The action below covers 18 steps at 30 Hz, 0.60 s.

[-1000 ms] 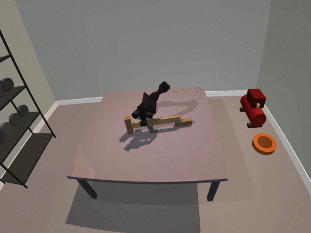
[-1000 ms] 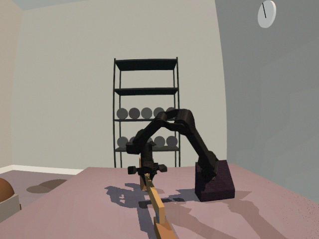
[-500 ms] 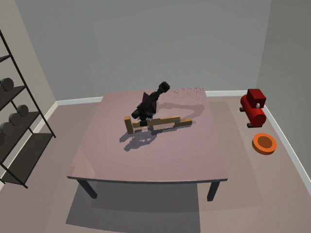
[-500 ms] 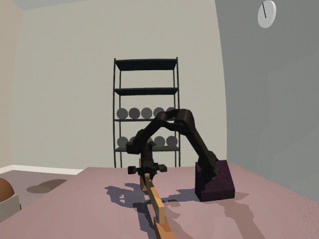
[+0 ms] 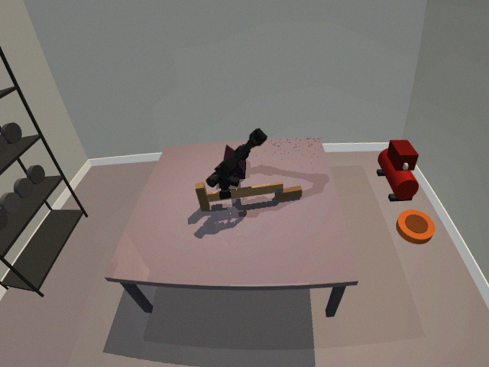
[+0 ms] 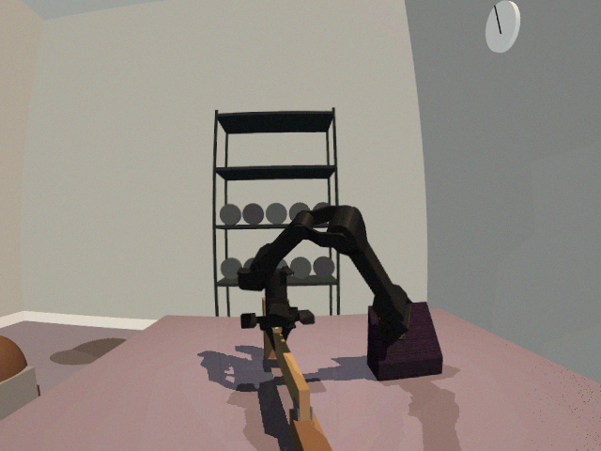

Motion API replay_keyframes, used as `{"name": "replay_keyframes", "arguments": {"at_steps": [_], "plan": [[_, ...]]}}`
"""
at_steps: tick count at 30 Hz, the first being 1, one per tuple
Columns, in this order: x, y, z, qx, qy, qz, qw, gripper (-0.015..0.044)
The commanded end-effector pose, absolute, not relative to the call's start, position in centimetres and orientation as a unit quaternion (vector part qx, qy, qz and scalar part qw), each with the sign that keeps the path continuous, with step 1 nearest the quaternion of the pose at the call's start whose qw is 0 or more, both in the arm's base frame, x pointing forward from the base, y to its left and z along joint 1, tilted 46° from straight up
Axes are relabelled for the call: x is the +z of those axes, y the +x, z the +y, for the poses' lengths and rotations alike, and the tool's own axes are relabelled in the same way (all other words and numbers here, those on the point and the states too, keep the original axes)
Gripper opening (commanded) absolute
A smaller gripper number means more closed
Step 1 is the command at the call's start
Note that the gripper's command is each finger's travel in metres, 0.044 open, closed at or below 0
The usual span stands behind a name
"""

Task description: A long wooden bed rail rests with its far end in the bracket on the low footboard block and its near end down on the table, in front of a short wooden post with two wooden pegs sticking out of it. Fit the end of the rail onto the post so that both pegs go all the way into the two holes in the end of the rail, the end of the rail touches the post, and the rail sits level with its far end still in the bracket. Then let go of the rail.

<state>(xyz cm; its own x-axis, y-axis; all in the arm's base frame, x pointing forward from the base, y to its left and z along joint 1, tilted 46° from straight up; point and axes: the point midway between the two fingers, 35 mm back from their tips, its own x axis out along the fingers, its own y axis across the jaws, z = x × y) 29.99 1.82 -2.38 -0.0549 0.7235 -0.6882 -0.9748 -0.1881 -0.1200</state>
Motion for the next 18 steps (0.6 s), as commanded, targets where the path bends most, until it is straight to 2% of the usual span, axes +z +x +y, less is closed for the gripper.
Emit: {"name": "replay_keyframes", "arguments": {"at_steps": [1, 18], "plan": [[-2.42, 30.27, 1.37, 0.696, -0.328, 0.195, 0.609, 0.0], [-2.74, 30.37, 1.08, 0.696, -0.328, 0.195, 0.609, 0.0]]}}
